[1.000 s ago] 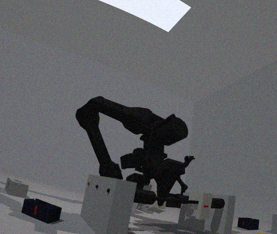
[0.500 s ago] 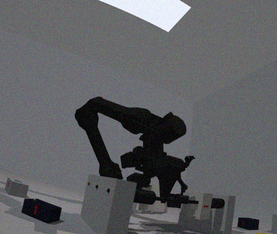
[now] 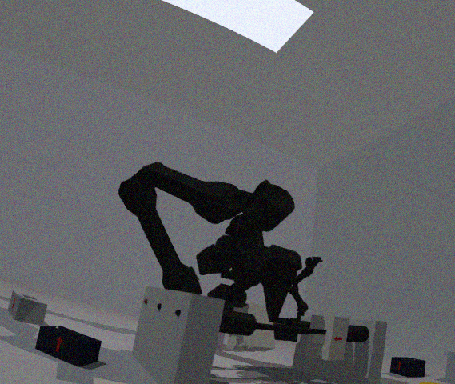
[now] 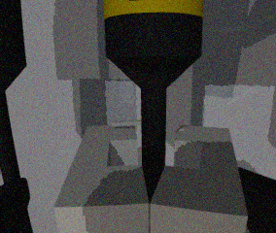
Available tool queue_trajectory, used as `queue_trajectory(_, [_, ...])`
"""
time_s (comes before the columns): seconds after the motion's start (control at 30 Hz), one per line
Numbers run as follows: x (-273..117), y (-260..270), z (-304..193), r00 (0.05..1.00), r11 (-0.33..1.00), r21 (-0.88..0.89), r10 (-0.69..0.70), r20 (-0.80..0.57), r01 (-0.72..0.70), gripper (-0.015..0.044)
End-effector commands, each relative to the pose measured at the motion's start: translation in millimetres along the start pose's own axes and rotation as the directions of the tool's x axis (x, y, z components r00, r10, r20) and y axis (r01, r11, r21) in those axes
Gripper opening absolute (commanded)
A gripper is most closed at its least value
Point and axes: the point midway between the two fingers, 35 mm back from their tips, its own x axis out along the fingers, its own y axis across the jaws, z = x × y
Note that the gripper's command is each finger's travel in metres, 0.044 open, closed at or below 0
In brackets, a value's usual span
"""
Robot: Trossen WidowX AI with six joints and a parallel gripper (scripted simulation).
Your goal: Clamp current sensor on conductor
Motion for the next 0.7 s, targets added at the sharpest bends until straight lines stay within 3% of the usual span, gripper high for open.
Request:
queue_trajectory(0.0, [7.3, -2.6, -1.5, 1.000, 1.000, -0.008, -0.010, 0.000, 0.010, 0.0440])
queue_trajectory(0.67, [14.7, 8.7, -4.0, 0.983, 0.983, -0.009, 0.182, -0.002, -0.182, 0.0440])
